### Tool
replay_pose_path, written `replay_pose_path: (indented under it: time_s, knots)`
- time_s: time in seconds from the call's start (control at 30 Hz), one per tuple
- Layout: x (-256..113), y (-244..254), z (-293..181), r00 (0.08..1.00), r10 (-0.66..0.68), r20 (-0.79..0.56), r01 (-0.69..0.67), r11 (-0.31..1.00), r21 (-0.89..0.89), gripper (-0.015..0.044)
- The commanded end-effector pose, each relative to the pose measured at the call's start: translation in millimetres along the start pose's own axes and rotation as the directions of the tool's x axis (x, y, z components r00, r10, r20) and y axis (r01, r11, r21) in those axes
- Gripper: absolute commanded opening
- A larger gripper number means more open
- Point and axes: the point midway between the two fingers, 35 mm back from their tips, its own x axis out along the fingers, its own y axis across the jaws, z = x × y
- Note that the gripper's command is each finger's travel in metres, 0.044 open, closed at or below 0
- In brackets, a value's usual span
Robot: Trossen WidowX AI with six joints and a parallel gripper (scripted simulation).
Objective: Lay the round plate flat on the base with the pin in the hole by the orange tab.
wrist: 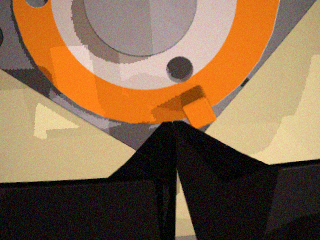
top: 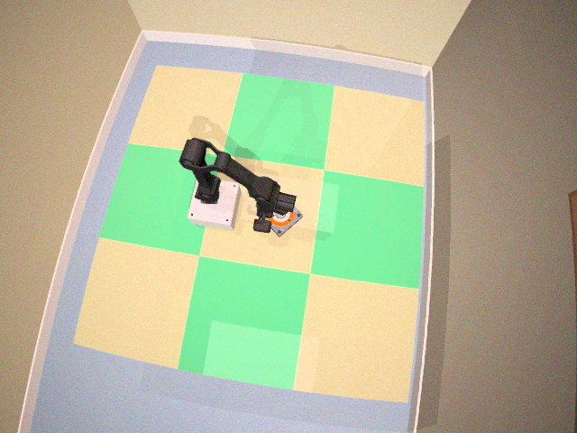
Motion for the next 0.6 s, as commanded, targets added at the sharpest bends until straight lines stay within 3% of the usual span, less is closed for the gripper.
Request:
replay_pose_path:
  time_s: [0.0,0.57]
  knots:
    - [-0.3,-5.4,3.3,1.0,-0.005,0.0,0.005,1.0,-0.002,0.0]
    - [-1.4,-17.4,8.5,1.0,-0.007,0.001,0.007,1.0,-0.002,0.0]
